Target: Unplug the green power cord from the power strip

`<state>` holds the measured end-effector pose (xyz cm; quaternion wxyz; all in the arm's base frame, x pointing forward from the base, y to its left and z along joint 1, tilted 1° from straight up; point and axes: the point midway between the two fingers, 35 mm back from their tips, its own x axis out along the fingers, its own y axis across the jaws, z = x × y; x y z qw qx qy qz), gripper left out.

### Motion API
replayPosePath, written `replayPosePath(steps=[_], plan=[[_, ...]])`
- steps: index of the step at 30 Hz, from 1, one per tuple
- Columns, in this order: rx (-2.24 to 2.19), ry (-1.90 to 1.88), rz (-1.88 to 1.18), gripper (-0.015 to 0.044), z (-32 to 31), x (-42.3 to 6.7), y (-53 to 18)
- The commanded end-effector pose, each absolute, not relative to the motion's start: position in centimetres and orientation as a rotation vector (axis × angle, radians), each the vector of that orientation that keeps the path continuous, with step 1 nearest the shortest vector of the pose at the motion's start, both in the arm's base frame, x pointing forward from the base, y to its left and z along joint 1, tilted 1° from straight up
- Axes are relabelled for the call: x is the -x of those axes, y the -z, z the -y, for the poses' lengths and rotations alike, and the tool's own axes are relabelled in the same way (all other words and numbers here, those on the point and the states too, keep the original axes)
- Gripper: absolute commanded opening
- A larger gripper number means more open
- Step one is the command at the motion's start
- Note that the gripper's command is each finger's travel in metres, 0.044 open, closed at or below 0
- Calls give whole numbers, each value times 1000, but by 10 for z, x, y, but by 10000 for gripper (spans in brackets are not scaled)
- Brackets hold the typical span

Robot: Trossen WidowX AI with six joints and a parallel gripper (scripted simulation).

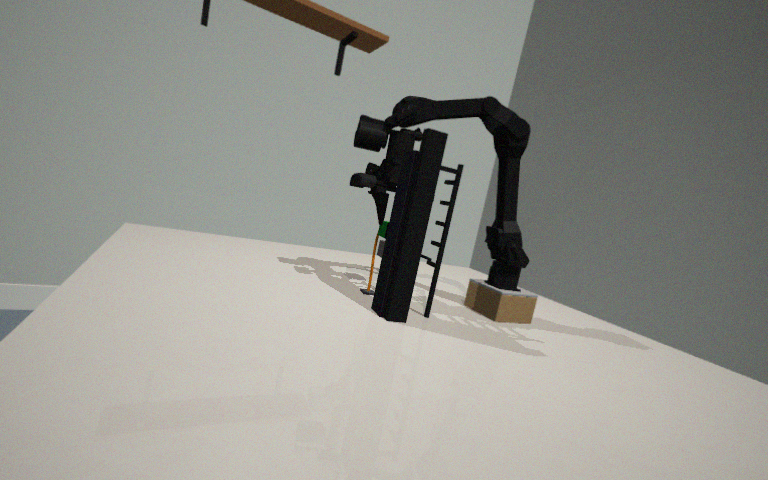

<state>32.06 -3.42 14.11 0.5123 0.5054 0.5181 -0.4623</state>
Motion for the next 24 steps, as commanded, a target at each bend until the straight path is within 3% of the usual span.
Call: replayPosePath(steps=[1,2,15,19,24], plan=[[-1213,1177,-1179,0,69,-318,-143],[-1213,1177,-1179,0,71,-318,-143],[-1216,1177,-1179,341,56,-317,-141],[-1214,1178,-1178,440,80,-319,-146],[-1212,1179,-1176,440,116,-317,-154]])
